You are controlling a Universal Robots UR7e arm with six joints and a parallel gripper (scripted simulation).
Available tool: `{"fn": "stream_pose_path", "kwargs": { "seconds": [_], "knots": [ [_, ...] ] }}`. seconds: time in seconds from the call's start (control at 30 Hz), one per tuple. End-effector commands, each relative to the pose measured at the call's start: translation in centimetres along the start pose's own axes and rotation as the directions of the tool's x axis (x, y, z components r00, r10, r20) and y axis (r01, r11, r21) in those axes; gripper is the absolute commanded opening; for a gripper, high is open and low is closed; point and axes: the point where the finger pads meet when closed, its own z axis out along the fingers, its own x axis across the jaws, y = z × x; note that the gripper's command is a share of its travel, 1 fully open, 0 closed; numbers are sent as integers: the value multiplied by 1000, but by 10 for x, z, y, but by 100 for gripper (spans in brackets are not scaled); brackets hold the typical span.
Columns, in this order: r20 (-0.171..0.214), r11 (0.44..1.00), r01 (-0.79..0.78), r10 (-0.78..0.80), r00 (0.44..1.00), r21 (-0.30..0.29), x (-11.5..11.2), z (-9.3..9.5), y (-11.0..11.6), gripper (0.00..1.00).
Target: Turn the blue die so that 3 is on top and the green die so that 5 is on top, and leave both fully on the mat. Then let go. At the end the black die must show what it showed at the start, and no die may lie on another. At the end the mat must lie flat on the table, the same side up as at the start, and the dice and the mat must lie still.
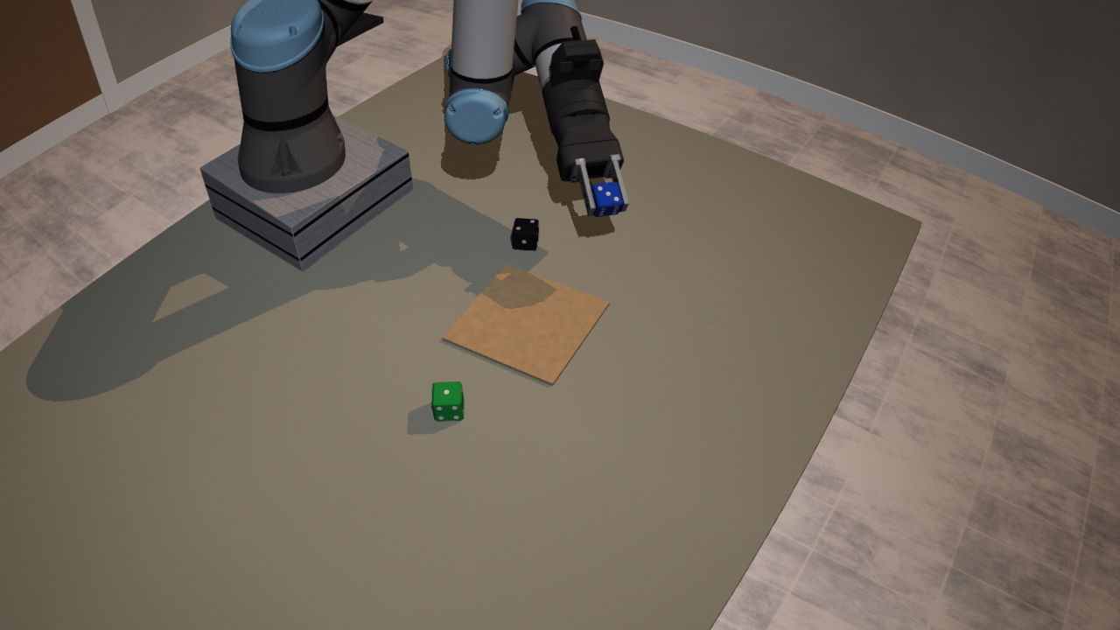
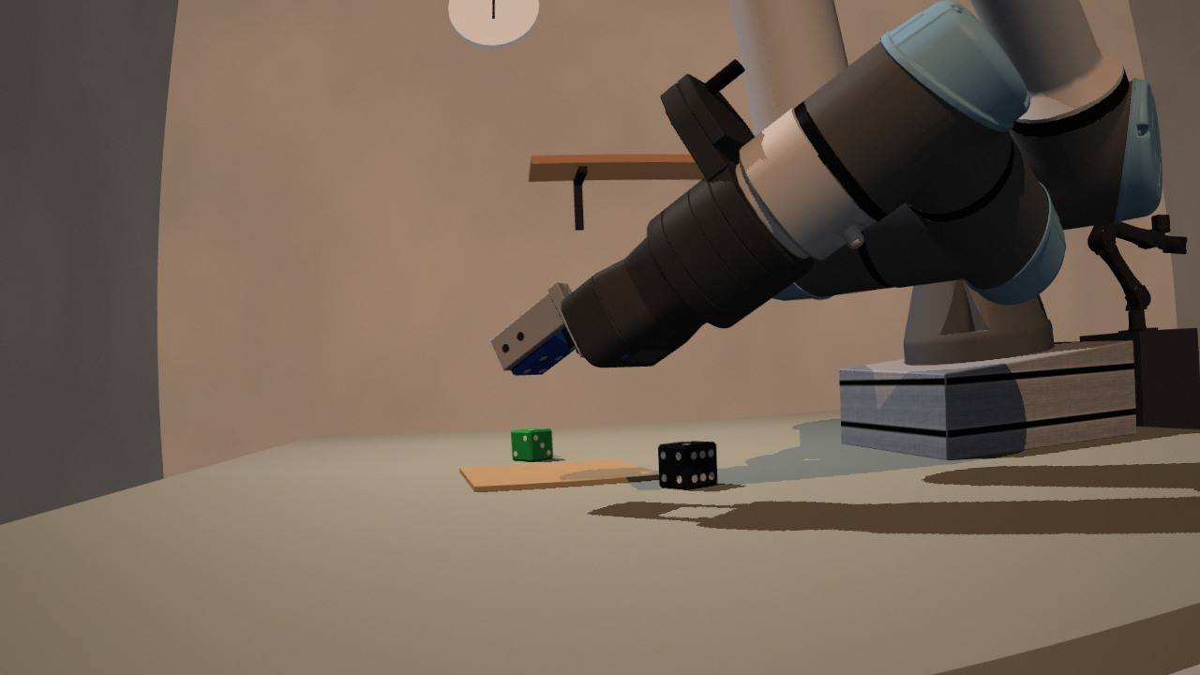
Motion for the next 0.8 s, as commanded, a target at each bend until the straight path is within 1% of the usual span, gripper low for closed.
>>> {"fn": "stream_pose_path", "kwargs": {
  "seconds": [0.0,0.33,0.77],
  "knots": [
    [1,1000,-2,2,1000,2,0,0,-1,57],
    [1,1000,-2,2,1000,2,0,4,7,57],
    [1,1000,-2,2,1000,2,0,24,43,57]
  ]
}}
